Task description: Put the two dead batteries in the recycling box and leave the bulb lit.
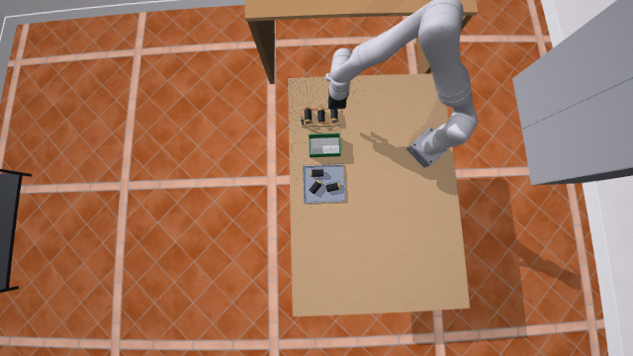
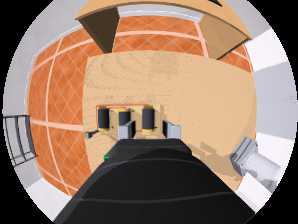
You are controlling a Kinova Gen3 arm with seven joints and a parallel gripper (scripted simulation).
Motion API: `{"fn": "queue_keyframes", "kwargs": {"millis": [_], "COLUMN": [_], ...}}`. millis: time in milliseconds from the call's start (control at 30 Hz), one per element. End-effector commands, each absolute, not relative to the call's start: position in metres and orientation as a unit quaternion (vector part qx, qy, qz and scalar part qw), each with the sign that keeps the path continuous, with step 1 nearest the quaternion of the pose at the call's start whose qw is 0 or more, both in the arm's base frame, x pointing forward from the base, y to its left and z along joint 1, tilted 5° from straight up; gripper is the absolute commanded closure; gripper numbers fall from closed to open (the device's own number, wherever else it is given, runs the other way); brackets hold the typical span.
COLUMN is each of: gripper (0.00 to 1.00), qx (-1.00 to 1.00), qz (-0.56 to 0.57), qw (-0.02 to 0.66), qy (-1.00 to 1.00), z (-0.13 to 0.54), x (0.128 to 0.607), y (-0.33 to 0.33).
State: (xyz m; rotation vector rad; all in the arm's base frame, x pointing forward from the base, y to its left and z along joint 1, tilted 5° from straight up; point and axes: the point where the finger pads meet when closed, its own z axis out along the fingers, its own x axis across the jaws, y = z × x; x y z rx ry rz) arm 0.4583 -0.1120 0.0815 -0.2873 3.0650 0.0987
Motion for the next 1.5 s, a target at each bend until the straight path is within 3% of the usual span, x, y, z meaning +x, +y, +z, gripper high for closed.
{"fn": "queue_keyframes", "kwargs": {"millis": [0, 567, 1467], "gripper": [0.1, 0.1, 0.1], "qx": [-0.093, -0.093, -0.093], "qz": [0.032, 0.032, 0.032], "qw": [0.032, 0.032, 0.032], "qy": [0.995, 0.995, 0.995], "z": [0.082, 0.007, 0.005], "x": [0.459, 0.463, 0.463], "y": [-0.112, -0.107, -0.107]}}
